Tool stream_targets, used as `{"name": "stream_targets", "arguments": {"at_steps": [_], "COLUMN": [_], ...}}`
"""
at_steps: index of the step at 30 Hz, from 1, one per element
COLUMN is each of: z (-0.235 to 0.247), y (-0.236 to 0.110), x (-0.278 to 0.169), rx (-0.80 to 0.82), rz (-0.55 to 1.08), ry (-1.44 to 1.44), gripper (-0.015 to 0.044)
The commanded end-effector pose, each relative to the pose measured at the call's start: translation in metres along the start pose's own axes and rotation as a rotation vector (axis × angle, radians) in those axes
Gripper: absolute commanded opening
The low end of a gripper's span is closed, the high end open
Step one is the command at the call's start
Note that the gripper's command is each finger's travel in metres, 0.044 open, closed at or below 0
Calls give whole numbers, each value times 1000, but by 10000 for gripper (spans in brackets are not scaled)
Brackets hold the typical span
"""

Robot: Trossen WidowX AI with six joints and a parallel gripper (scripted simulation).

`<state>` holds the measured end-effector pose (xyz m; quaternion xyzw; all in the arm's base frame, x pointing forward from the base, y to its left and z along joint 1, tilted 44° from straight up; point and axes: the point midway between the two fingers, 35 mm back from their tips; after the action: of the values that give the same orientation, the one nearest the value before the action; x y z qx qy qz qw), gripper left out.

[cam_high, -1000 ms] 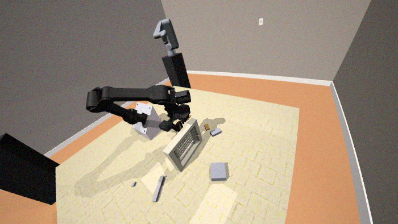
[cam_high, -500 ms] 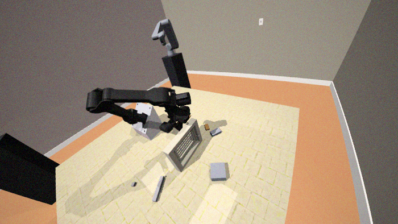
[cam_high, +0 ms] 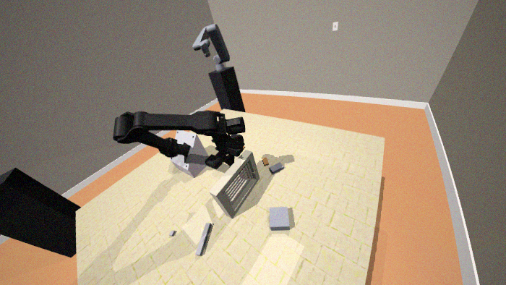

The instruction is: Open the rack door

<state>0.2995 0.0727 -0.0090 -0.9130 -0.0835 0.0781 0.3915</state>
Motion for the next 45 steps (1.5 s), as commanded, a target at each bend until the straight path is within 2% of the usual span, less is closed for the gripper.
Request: {"name": "stream_targets", "arguments": {"at_steps": [1,36,45], "z": [0,0,0], "y": [1,1,1], "x": [0,0,0], "rx": [-2,-3,-3], "rz": [-2,0,1], "ry": [-104,-1829,-1902], "gripper": [12,12,12]}}
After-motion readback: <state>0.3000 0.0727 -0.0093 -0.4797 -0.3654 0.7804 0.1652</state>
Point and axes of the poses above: the point midway between the two fingers, 35 mm back from their tips, its own y axis out along the fingers, its own z axis across the jaws, x = y × z, and after that the axes turned 7 degrees about -y, right-handed
